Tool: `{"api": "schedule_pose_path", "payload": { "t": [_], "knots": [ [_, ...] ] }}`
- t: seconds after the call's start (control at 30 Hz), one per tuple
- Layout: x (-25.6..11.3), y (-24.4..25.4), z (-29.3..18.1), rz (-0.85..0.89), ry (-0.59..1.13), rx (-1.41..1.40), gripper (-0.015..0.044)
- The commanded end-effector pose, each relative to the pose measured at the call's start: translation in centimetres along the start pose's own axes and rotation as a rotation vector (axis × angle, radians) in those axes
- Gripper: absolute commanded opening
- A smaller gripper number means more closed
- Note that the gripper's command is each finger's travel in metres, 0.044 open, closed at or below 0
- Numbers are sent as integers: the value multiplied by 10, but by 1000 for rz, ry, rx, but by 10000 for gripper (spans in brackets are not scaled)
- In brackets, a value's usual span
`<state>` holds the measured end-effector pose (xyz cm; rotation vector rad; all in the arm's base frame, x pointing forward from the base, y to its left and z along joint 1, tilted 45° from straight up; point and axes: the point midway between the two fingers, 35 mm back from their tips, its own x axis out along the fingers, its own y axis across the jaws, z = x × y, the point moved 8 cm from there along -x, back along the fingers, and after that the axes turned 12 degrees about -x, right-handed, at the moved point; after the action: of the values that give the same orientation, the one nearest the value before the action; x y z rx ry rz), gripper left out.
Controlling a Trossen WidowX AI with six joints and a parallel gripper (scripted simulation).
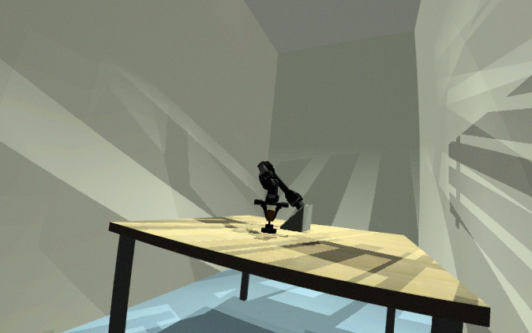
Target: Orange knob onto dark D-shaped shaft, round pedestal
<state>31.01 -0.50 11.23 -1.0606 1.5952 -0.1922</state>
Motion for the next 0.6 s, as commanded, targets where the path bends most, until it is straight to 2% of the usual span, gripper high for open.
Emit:
{"api": "schedule_pose_path", "payload": {
  "t": [0.0, 0.57],
  "knots": [
    [-2, 0, 0, -1, 0, -3, 0],
    [-1, -1, 1, -1, 0, -212, 0]
  ]
}}
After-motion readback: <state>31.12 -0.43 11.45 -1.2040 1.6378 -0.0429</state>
